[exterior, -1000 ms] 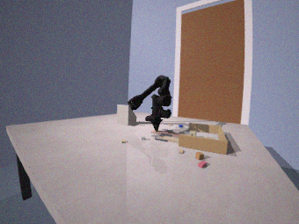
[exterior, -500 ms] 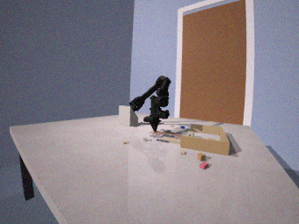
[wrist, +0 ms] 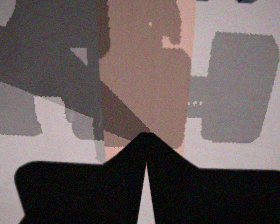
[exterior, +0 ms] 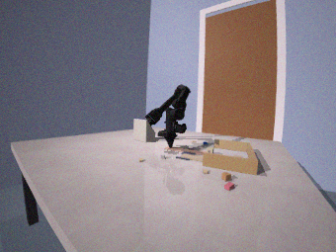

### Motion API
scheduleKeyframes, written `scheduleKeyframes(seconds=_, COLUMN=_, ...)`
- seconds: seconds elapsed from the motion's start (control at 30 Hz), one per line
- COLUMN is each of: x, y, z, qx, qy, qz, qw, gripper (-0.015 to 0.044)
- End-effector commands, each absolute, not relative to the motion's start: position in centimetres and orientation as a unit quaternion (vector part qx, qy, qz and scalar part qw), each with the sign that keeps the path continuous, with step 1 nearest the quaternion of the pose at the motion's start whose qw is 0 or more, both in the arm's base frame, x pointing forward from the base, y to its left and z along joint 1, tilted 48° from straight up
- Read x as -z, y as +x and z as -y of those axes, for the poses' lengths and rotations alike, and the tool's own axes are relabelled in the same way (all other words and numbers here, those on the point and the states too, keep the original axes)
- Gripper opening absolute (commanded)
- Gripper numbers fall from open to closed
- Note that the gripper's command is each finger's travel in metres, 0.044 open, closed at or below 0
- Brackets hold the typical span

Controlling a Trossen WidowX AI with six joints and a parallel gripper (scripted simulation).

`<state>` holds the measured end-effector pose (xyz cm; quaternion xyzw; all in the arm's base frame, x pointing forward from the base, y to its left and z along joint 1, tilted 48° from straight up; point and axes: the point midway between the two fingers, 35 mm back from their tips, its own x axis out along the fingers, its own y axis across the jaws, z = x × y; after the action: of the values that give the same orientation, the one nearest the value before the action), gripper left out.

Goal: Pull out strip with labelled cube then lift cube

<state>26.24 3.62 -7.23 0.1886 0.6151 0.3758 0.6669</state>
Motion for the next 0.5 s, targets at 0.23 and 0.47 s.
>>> scheduleKeyframes(seconds=0.23, x=8.0, y=23.6, z=-3.7, qx=-0.379, qy=0.188, qz=-0.628, qw=0.654, gripper=0.0)
scheduleKeyframes(seconds=0.47, x=8.2, y=22.6, z=-3.4, qx=-0.378, qy=0.188, qz=-0.628, qw=0.653, gripper=0.0)
